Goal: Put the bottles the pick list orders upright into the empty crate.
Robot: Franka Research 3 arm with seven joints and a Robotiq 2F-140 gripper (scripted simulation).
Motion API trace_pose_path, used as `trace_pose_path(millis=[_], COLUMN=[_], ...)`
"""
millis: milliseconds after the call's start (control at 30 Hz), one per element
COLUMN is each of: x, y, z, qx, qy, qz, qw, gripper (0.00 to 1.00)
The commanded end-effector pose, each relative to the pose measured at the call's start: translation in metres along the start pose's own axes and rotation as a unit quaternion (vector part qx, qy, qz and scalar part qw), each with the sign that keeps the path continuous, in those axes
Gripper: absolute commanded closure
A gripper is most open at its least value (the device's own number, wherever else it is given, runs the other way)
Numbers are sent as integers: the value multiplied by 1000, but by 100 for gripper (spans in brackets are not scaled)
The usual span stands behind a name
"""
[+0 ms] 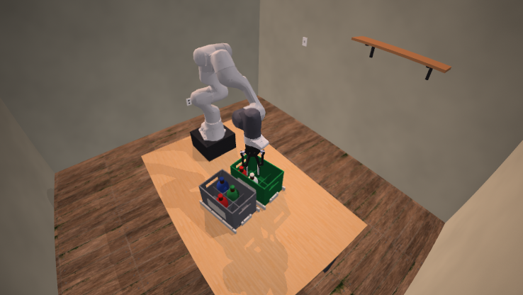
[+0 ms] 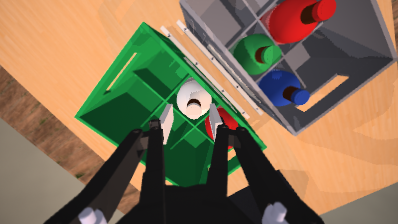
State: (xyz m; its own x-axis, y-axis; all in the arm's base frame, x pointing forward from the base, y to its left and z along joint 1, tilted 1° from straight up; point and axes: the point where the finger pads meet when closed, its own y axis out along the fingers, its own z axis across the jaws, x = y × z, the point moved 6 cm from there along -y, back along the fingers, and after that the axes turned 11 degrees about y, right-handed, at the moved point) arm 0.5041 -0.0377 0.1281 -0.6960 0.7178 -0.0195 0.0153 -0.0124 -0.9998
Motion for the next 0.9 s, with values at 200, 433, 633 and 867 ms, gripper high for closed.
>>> trace_pose_path(millis=[200, 433, 633, 867], x=[3, 2, 2, 2], y=[-19, -38, -51, -51], z=[2, 2, 2, 2], qx=[4, 4, 4, 4], qy=[2, 2, 2, 2], qz=[-6, -6, -6, -6], qw=[1000, 1000, 1000, 1000], gripper=[62, 62, 62, 62])
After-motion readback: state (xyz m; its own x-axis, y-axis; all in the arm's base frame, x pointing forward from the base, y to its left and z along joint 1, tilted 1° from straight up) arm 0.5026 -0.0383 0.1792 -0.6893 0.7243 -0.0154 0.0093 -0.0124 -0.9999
